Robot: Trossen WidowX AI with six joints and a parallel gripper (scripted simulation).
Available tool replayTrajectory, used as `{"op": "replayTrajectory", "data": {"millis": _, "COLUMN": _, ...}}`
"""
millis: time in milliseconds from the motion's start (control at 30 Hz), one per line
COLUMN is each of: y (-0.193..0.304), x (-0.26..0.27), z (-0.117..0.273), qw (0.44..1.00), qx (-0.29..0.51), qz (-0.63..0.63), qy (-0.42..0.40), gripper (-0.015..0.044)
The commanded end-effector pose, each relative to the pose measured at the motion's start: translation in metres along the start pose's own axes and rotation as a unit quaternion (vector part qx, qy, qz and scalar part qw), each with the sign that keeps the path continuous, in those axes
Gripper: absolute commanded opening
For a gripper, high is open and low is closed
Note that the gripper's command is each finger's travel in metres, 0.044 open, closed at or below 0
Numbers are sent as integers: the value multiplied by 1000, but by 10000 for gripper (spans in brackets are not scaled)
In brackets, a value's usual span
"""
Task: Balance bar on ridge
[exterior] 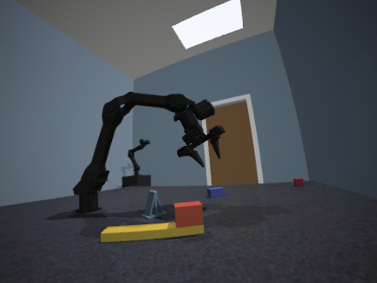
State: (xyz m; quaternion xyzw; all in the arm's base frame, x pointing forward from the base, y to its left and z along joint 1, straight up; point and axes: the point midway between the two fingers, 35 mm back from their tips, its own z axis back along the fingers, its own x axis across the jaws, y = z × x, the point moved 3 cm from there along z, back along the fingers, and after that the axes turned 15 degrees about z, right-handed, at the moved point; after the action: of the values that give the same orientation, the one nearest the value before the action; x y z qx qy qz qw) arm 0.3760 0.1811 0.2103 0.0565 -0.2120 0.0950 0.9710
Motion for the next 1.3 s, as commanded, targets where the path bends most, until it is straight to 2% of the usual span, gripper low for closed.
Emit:
{"op": "replayTrajectory", "data": {"millis": 0, "y": -26, "x": -2, "z": -1, "qw": 999, "qx": -15, "qz": -45, "qy": 18, "gripper": 315}}
{"op": "replayTrajectory", "data": {"millis": 633, "y": -138, "x": -26, "z": 6, "qw": 963, "qx": -79, "qz": -241, "qy": 90, "gripper": 315}}
{"op": "replayTrajectory", "data": {"millis": 1267, "y": -230, "x": -74, "z": 29, "qw": 879, "qx": -127, "qz": -433, "qy": 153, "gripper": 315}}
